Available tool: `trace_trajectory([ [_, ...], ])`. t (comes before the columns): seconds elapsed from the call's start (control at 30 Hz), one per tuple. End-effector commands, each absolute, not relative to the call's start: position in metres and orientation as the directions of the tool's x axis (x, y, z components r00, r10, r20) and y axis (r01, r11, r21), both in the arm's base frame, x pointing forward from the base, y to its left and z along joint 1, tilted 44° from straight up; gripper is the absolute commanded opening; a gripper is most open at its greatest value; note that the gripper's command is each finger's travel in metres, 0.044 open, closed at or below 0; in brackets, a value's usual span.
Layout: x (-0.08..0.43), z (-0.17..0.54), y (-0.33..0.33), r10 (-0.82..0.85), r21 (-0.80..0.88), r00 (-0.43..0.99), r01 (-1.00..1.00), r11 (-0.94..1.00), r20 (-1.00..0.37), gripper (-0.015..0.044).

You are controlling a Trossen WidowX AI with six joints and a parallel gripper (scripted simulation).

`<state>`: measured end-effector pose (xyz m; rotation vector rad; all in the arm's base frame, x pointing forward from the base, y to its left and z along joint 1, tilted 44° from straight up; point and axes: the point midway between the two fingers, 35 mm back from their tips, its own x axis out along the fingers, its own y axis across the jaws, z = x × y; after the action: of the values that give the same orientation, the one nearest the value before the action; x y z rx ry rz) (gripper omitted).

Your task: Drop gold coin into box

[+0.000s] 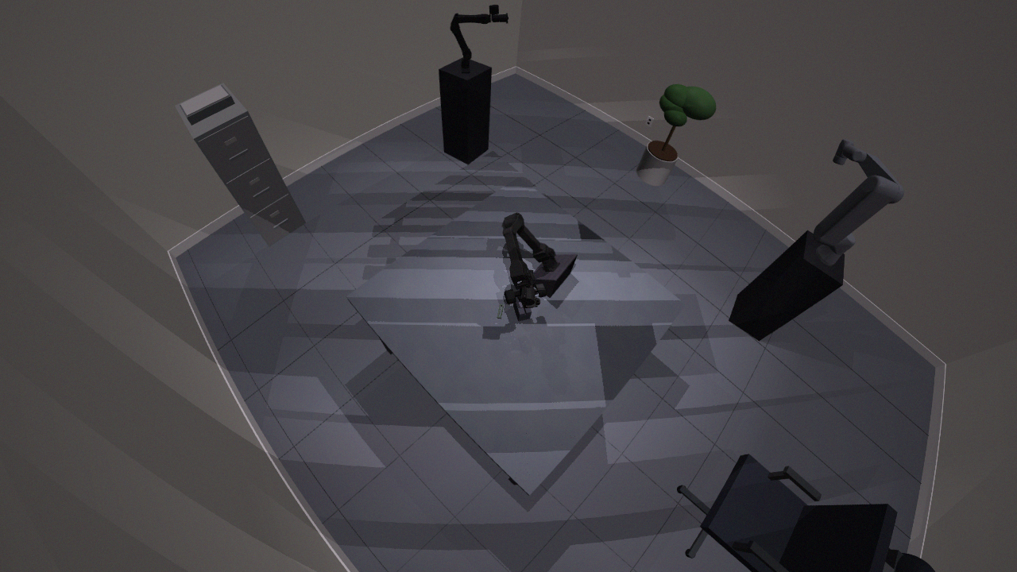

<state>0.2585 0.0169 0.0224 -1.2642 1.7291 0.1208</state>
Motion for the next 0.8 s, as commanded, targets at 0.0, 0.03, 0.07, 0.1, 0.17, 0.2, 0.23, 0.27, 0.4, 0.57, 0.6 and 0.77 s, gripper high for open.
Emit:
trace_trajectory([
  [0.0, 0.2559, 0.0226, 0.0169, -0.684, -0.424, -0.010, -0.778, 0.464, -0.729, 0.0000],
  [0.03, 0.2556, 0.0231, 0.0170, -0.684, -0.424, -0.010, -0.778, 0.464, -0.729, 0.0000],
  [0.07, 0.2553, 0.0235, 0.0171, -0.684, -0.424, -0.010, -0.778, 0.464, -0.729, 0.0000],
  [0.1, 0.2551, 0.0239, 0.0172, -0.684, -0.424, -0.010, -0.778, 0.464, -0.729, 0.0000],
  [0.17, 0.2546, 0.0244, 0.0175, -0.684, -0.424, -0.010, -0.778, 0.464, -0.729, 0.0000],
  [0.2, 0.2551, 0.0241, 0.0173, -0.685, -0.424, -0.010, -0.778, 0.463, -0.729, 0.0004],
  [0.23, 0.2557, 0.0238, 0.0172, -0.685, -0.425, -0.009, -0.779, 0.462, -0.728, 0.0000],
  [0.27, 0.2563, 0.0234, 0.0171, -0.686, -0.425, -0.008, -0.779, 0.460, -0.727, 0.0000],
  [0.4, 0.2568, 0.0231, 0.0170, -0.687, -0.426, -0.008, -0.780, 0.459, -0.727, 0.0000],
  [0.57, 0.2567, 0.0221, 0.0161, -0.687, -0.426, -0.008, -0.780, 0.459, -0.727, 0.0000],
  [0.6, 0.2567, 0.0215, 0.0158, -0.687, -0.426, -0.008, -0.780, 0.459, -0.727, 0.0000],
  [0.77, 0.2553, 0.0195, 0.0140, -0.687, -0.423, -0.008, -0.783, 0.456, -0.727, 0.0000],
])
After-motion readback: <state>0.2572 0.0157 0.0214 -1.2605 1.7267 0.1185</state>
